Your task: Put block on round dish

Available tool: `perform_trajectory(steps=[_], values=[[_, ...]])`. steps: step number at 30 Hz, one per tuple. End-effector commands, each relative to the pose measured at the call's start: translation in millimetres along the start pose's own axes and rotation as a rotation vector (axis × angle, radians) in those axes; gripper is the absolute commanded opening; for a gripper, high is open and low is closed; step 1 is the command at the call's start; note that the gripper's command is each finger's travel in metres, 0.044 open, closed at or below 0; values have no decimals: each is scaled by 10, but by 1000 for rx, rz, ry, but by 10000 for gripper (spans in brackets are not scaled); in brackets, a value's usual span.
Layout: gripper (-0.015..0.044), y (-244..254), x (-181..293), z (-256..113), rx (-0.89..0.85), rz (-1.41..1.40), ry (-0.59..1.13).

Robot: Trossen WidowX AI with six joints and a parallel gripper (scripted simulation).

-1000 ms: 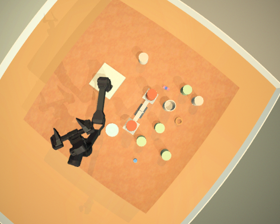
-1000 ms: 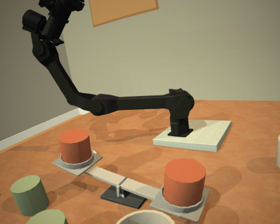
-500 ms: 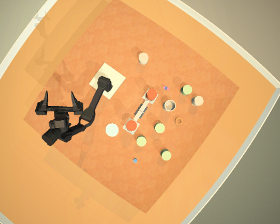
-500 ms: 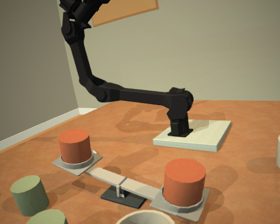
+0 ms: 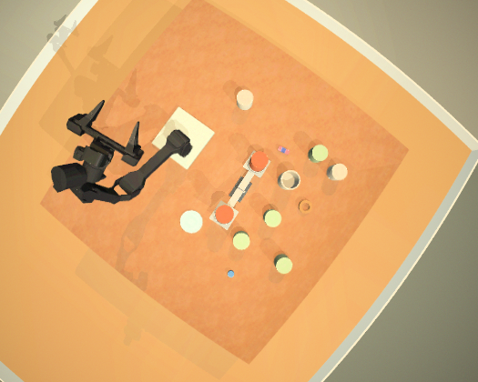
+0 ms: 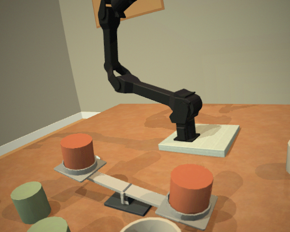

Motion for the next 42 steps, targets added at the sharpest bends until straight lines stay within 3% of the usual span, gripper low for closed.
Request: perform_trajectory(steps=[1, 12, 23, 31, 42], values=[[440, 2, 172, 227, 98, -66, 64], [440, -237, 606, 711, 386, -211, 233], [440, -777, 1048, 968, 684, -289, 434], [440, -1277, 1352, 927, 902, -291, 590], [440, -1868, 1708, 598, 1146, -231, 784]])
Point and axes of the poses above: the point midway between the two fingers, 35 mm back from their tips, its own z axis out along the fingers, its own y axis across the jaws, x = y × z, the point moved 2 cm from there along -z, back along the fingers, and after that the axes turned 15 degrees about -z, right-handed, at the moved point
